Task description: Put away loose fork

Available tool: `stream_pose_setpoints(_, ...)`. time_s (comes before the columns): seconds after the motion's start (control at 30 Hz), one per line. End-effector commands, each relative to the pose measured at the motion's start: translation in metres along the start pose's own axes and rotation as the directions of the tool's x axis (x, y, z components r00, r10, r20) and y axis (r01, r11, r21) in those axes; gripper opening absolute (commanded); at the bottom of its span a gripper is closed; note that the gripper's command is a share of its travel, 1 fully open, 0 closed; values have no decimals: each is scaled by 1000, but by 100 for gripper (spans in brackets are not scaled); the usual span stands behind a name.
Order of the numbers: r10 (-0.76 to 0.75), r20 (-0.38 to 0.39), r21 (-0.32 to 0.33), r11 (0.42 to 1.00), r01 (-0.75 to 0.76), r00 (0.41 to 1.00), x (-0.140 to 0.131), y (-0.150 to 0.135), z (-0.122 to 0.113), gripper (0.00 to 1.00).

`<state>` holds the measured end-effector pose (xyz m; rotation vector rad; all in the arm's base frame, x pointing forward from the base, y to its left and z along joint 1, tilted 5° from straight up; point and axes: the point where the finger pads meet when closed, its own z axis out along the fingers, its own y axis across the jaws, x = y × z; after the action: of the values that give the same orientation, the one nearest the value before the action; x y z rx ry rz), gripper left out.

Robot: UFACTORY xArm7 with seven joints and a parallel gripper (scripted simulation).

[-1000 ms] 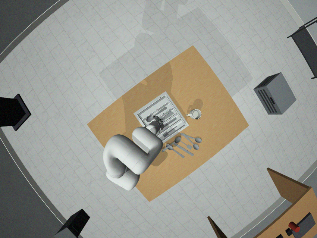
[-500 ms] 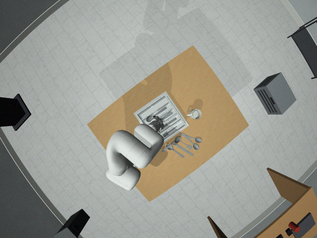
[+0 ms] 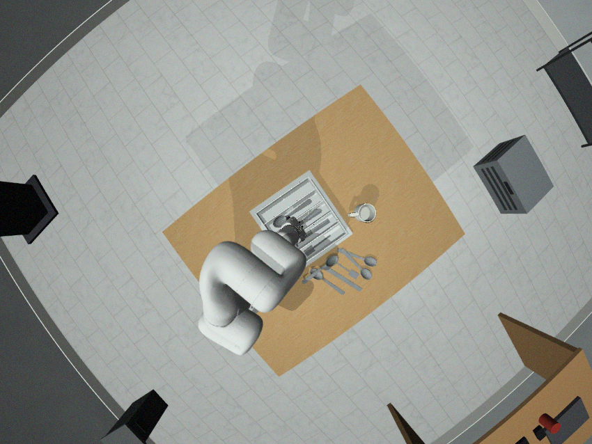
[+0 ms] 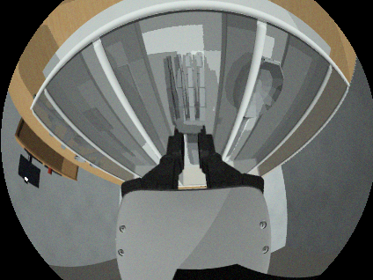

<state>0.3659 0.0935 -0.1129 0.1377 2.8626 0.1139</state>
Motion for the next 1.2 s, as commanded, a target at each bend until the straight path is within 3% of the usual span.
stream_pose_setpoints(0.0, 1, 5, -1, 1000, -1, 1000, -2, 0, -1, 3)
stream_pose_setpoints(0.43, 1, 5, -1, 1000, -1, 1000, -2, 0, -1, 3)
stream_pose_setpoints(0.47, 1, 5, -1, 1000, -1, 1000, -2, 0, -1, 24)
stream_pose_setpoints(1.17, 1, 5, -1, 1000, -1, 1000, -2, 0, -1, 24)
